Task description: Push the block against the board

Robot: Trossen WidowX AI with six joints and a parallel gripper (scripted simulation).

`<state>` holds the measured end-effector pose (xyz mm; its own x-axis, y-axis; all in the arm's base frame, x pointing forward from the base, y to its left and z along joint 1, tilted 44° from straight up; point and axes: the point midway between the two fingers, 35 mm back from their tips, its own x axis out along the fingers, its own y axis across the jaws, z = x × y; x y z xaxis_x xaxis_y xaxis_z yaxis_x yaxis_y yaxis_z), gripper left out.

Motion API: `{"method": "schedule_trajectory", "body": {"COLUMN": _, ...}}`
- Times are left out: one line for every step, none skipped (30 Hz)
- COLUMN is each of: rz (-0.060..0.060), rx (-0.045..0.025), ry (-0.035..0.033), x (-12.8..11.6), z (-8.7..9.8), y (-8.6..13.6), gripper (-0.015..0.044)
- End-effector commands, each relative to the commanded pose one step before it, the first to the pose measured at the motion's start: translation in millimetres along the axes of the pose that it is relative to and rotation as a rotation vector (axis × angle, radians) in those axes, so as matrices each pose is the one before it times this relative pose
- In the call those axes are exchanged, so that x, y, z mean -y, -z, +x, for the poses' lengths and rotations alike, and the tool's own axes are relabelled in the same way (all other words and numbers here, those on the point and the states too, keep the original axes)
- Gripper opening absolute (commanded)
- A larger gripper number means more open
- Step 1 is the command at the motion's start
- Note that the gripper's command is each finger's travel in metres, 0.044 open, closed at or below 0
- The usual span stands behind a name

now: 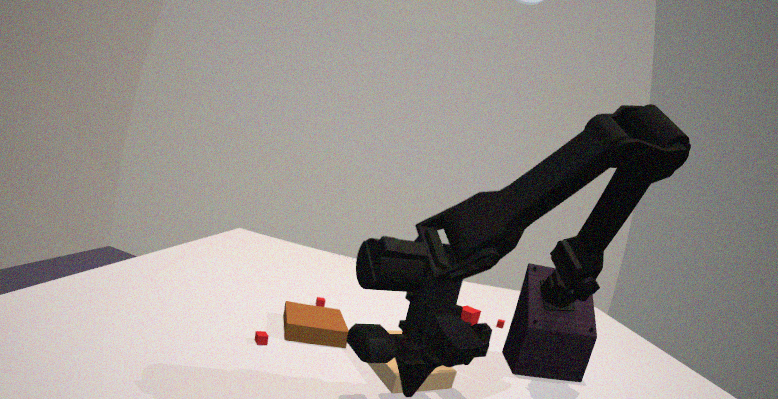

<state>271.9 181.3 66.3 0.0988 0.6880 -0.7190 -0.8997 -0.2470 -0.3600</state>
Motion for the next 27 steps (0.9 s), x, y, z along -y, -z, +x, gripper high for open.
{"method": "schedule_trajectory", "body": {"rz": -0.0051, "rx": -0.00258, "ry": 0.00172, "x": 1.26, "z": 0.29, "y": 7.21, "gripper": 0.0000}}
{"method": "schedule_trajectory", "body": {"rz": -0.0001, "rx": -0.00024, "ry": -0.00017, "x": 0.10, "z": 0.04, "y": 1.62, "gripper": 0.0000}}
{"method": "schedule_trajectory", "body": {"rz": -0.0001, "rx": -0.00024, "ry": -0.00017, "x": 0.11, "z": 0.04, "y": 1.65, "gripper": 0.0000}}
{"method": "schedule_trajectory", "body": {"rz": -0.0001, "rx": -0.00022, "ry": -0.00016, "x": 0.11, "z": 0.04, "y": 1.63, "gripper": 0.0000}}
{"method": "schedule_trajectory", "body": {"rz": -0.0001, "rx": -0.00022, "ry": -0.00016, "x": 0.11, "z": 0.03, "y": 1.64, "gripper": 0.0000}}
{"method": "schedule_trajectory", "body": {"rz": 0.0000, "rx": -0.00021, "ry": -0.00015, "x": 0.10, "z": 0.03, "y": 1.62, "gripper": 0.0000}}
{"method": "schedule_trajectory", "body": {"rz": 0.0000, "rx": -0.00020, "ry": -0.00015, "x": 0.10, "z": 0.03, "y": 1.65, "gripper": 0.0000}}
{"method": "schedule_trajectory", "body": {"rz": 0.0000, "rx": -0.00020, "ry": -0.00014, "x": 0.11, "z": 0.03, "y": 1.66, "gripper": 0.0000}}
{"method": "schedule_trajectory", "body": {"rz": 0.0000, "rx": -0.00019, "ry": -0.00014, "x": 0.10, "z": 0.03, "y": 1.64, "gripper": 0.0000}}
{"method": "schedule_trajectory", "body": {"rz": 0.0000, "rx": -0.00018, "ry": -0.00013, "x": 0.10, "z": 0.03, "y": 1.64, "gripper": 0.0000}}
{"method": "schedule_trajectory", "body": {"rz": 0.0000, "rx": -0.00018, "ry": -0.00013, "x": 0.10, "z": 0.03, "y": 1.64, "gripper": 0.0000}}
{"method": "schedule_trajectory", "body": {"rz": 0.0000, "rx": -0.00017, "ry": -0.00012, "x": 0.09, "z": 0.02, "y": 1.62, "gripper": 0.0000}}
{"method": "schedule_trajectory", "body": {"rz": 0.0000, "rx": -0.00016, "ry": -0.00012, "x": 0.09, "z": 0.02, "y": 1.63, "gripper": 0.0000}}
{"method": "schedule_trajectory", "body": {"rz": 0.0000, "rx": -0.00015, "ry": -0.00011, "x": 0.09, "z": 0.02, "y": 1.61, "gripper": 0.0000}}
{"method": "schedule_trajectory", "body": {"rz": 0.0000, "rx": -0.00015, "ry": -0.00011, "x": 0.08, "z": 0.02, "y": 1.62, "gripper": 0.0000}}
{"method": "schedule_trajectory", "body": {"rz": 0.0000, "rx": -0.00015, "ry": -0.00010, "x": 0.08, "z": 0.02, "y": 1.65, "gripper": 0.0000}}
{"method": "schedule_trajectory", "body": {"rz": 0.0000, "rx": -0.00014, "ry": -0.00010, "x": 0.08, "z": 0.02, "y": 1.66, "gripper": 0.0000}}
{"method": "schedule_trajectory", "body": {"rz": 0.0000, "rx": -0.00014, "ry": -0.00010, "x": 0.08, "z": 0.02, "y": 1.62, "gripper": 0.0000}}
{"method": "schedule_trajectory", "body": {"rz": 0.0000, "rx": -0.00014, "ry": -0.00009, "x": 0.07, "z": 0.02, "y": 1.65, "gripper": 0.0000}}
{"method": "schedule_trajectory", "body": {"rz": 0.0000, "rx": -0.00013, "ry": -0.00009, "x": 0.07, "z": 0.02, "y": 1.66, "gripper": 0.0000}}
{"method": "schedule_trajectory", "body": {"rz": 0.0000, "rx": -0.00013, "ry": -0.00009, "x": 0.07, "z": 0.01, "y": 1.66, "gripper": 0.0000}}
{"method": "schedule_trajectory", "body": {"rz": 0.0000, "rx": -0.00012, "ry": -0.00008, "x": 0.06, "z": 0.01, "y": 1.65, "gripper": 0.0000}}
{"method": "schedule_trajectory", "body": {"rz": 0.0000, "rx": -0.00012, "ry": -0.00008, "x": 0.06, "z": 0.01, "y": 1.65, "gripper": 0.0000}}
{"method": "schedule_trajectory", "body": {"rz": 0.0000, "rx": -0.00012, "ry": -0.00008, "x": 0.05, "z": 0.01, "y": 1.65, "gripper": 0.0000}}
{"method": "schedule_trajectory", "body": {"rz": 0.0000, "rx": -0.00012, "ry": -0.00008, "x": 0.06, "z": 0.01, "y": 1.65, "gripper": 0.0000}}
{"method": "schedule_trajectory", "body": {"rz": 0.0000, "rx": -0.00011, "ry": -0.00007, "x": 0.05, "z": 0.01, "y": 1.63, "gripper": 0.0000}}
{"method": "schedule_trajectory", "body": {"rz": 0.0000, "rx": -0.00010, "ry": -0.00007, "x": 0.06, "z": 0.01, "y": 1.63, "gripper": 0.0000}}
